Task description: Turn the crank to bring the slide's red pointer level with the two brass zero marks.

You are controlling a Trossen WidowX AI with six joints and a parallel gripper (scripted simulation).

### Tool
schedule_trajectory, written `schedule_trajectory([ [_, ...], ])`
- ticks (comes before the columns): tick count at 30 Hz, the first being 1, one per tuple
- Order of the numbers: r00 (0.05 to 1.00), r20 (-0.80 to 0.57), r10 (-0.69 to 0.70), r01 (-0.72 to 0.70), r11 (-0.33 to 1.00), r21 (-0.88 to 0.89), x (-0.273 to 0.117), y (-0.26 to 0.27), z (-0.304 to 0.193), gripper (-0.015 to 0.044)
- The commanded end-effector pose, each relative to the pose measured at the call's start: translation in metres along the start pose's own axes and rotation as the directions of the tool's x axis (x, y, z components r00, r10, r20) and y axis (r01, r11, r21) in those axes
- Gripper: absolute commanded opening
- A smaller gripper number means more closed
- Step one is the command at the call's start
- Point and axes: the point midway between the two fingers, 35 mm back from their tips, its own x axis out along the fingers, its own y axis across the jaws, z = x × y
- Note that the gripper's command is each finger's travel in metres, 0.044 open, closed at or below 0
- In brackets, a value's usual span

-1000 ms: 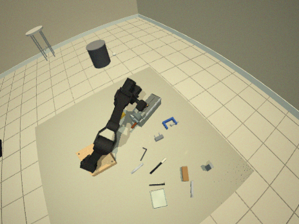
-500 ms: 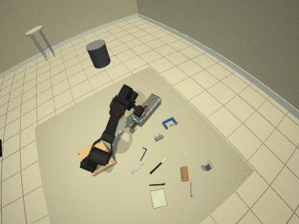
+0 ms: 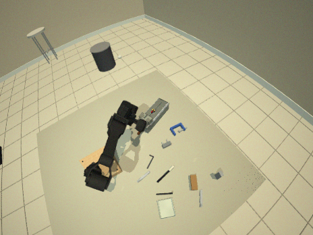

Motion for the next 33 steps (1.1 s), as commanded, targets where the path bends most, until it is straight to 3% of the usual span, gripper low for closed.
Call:
schedule_trajectory([
  [1, 1.000, 0.016, 0.016, -0.016, 1.000, -0.023, -0.007, 0.000, -0.011, 0.0440],
  [18, 1.000, 0.016, 0.015, -0.014, 1.000, -0.025, 0.049, -0.001, -0.066, 0.0440],
  [33, 1.000, 0.016, 0.015, -0.015, 1.000, -0.025, 0.065, -0.001, -0.079, 0.0440],
])
